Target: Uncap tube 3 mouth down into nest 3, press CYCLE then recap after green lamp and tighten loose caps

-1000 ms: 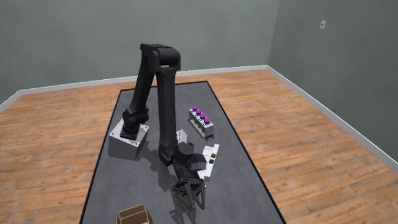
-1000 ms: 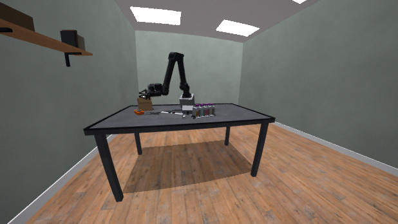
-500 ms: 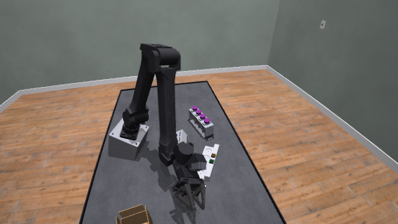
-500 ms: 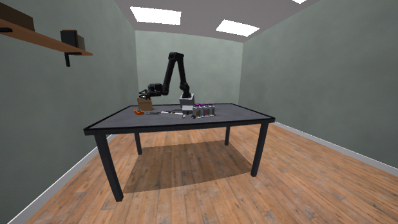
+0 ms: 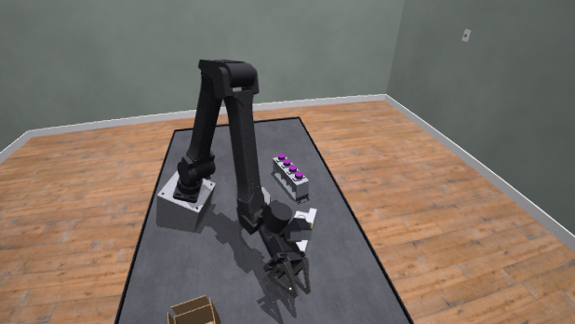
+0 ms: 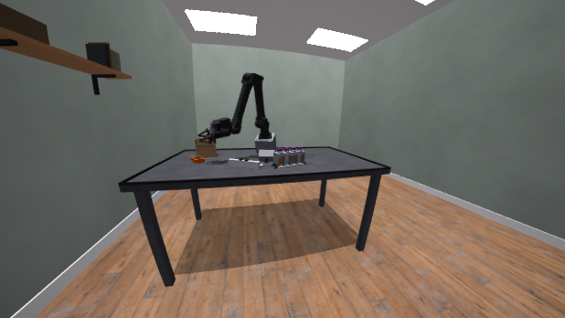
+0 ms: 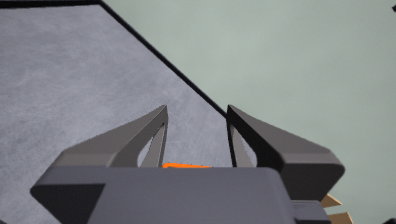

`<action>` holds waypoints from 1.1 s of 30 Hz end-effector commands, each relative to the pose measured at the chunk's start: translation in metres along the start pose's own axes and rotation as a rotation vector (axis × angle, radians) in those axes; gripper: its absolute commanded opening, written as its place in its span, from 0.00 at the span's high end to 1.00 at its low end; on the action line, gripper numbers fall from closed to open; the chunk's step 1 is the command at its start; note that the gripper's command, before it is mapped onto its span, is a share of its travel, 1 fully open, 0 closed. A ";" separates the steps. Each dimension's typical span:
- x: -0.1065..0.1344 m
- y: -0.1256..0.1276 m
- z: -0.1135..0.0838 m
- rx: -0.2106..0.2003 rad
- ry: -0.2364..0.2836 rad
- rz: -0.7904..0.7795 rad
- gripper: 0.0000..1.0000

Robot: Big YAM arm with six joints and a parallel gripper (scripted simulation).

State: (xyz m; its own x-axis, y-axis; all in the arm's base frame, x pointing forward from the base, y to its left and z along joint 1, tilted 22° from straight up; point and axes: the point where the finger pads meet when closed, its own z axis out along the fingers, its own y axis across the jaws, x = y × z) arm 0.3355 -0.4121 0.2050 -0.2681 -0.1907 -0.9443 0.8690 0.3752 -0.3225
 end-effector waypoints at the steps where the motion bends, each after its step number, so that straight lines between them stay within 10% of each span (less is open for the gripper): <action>1: -0.023 0.014 0.007 -0.034 -0.016 0.017 0.51; 33: -0.044 0.138 -0.044 -0.391 0.147 -0.091 0.51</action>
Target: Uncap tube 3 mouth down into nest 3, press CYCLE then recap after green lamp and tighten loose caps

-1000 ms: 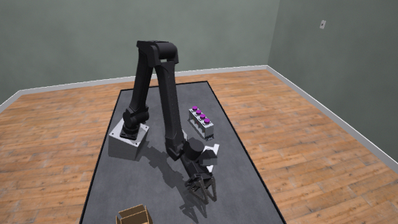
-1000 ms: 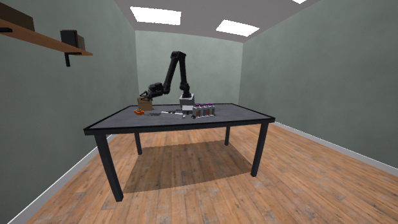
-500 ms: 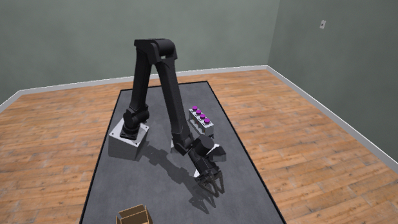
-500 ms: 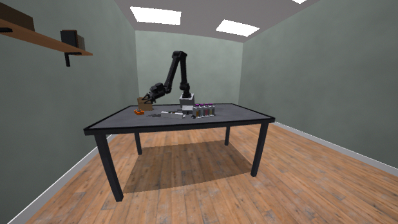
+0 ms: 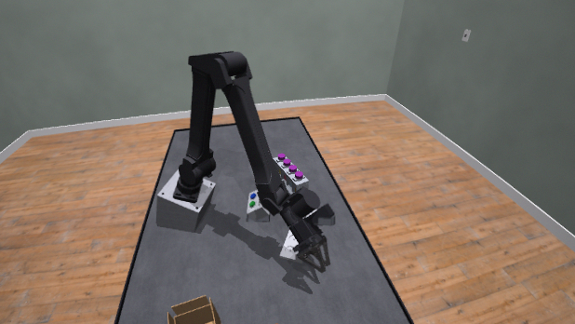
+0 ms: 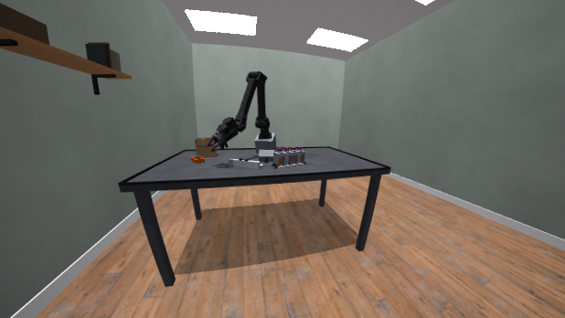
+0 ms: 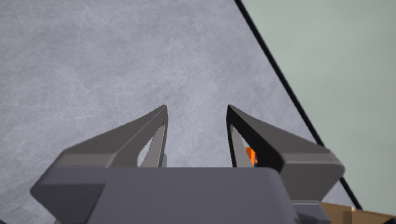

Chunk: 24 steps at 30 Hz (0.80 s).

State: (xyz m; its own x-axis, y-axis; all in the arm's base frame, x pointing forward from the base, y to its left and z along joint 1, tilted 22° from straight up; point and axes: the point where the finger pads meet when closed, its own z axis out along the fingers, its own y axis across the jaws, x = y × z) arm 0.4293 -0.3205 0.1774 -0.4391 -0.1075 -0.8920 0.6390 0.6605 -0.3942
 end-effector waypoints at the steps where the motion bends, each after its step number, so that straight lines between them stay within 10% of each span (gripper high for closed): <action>1: -0.030 0.015 -0.001 -0.049 -0.015 -0.004 0.51; 24: -0.040 0.094 -0.041 -0.268 0.095 -0.099 0.51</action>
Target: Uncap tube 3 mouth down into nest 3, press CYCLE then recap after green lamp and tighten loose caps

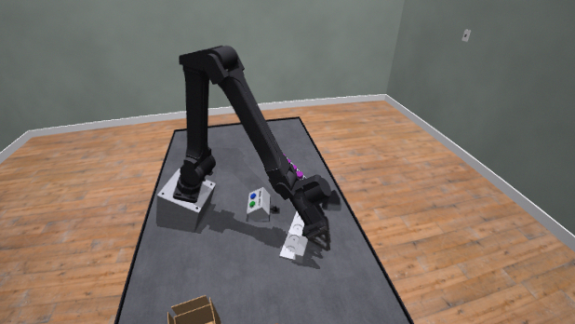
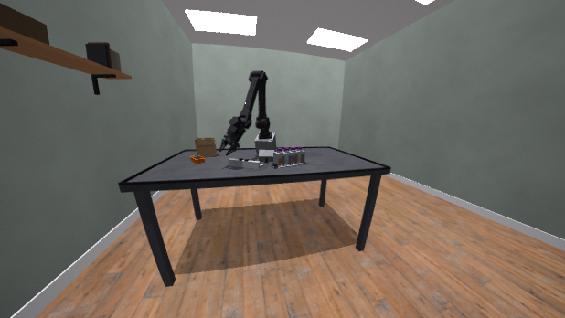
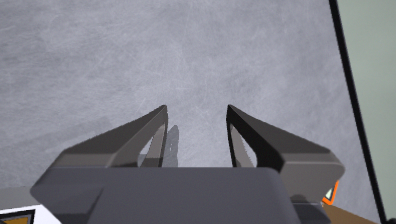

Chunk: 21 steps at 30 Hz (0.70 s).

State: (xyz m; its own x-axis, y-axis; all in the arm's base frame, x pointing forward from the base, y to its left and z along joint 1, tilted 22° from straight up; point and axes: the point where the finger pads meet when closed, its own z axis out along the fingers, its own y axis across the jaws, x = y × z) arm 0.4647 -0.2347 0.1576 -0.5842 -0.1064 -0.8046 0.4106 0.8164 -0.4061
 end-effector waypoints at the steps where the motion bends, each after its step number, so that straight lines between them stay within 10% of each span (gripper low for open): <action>1: -0.034 0.010 -0.009 -0.037 -0.028 -0.007 0.51; 21: -0.033 0.081 -0.051 -0.227 0.096 -0.121 0.51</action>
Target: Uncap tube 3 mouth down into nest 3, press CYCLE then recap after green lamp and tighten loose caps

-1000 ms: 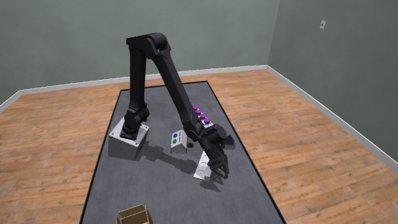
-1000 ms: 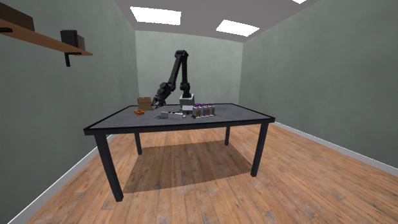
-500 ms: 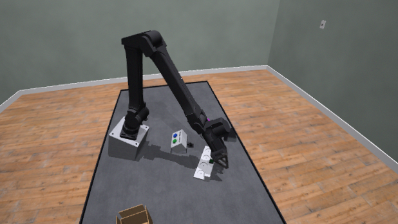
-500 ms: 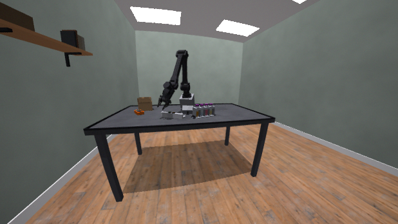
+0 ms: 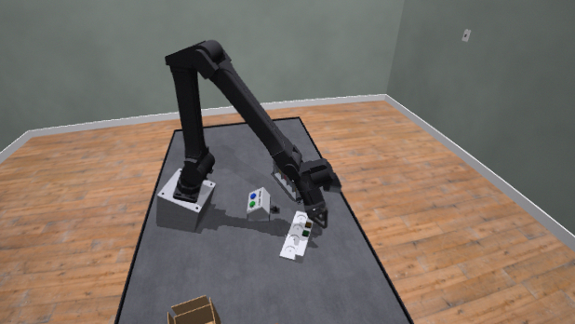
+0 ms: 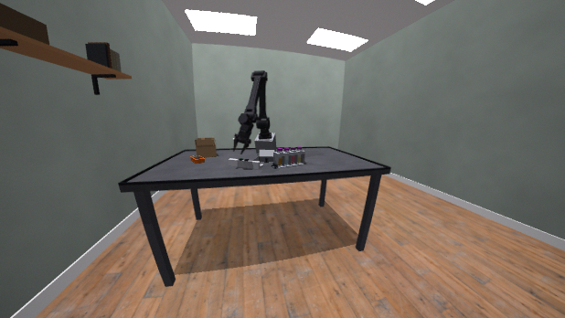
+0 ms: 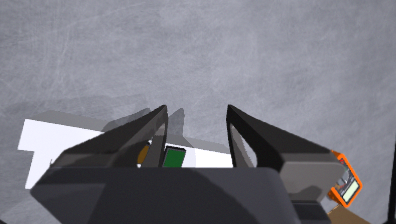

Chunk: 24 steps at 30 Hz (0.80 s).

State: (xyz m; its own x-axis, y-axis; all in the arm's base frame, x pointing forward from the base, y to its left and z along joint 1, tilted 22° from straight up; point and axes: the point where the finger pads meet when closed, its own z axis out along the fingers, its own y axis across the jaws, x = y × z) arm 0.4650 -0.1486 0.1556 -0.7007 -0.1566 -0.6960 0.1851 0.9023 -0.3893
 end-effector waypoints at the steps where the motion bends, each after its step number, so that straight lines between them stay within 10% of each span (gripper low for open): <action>1: -0.023 0.016 -0.003 -0.043 -0.001 -0.015 0.51; 24: -0.024 0.085 -0.076 -0.246 0.113 -0.172 0.51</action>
State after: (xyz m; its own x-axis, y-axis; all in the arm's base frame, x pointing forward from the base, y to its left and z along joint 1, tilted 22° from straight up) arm 0.4361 -0.0495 0.1497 -0.8053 -0.2743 -0.5256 -0.1053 0.9386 -0.3285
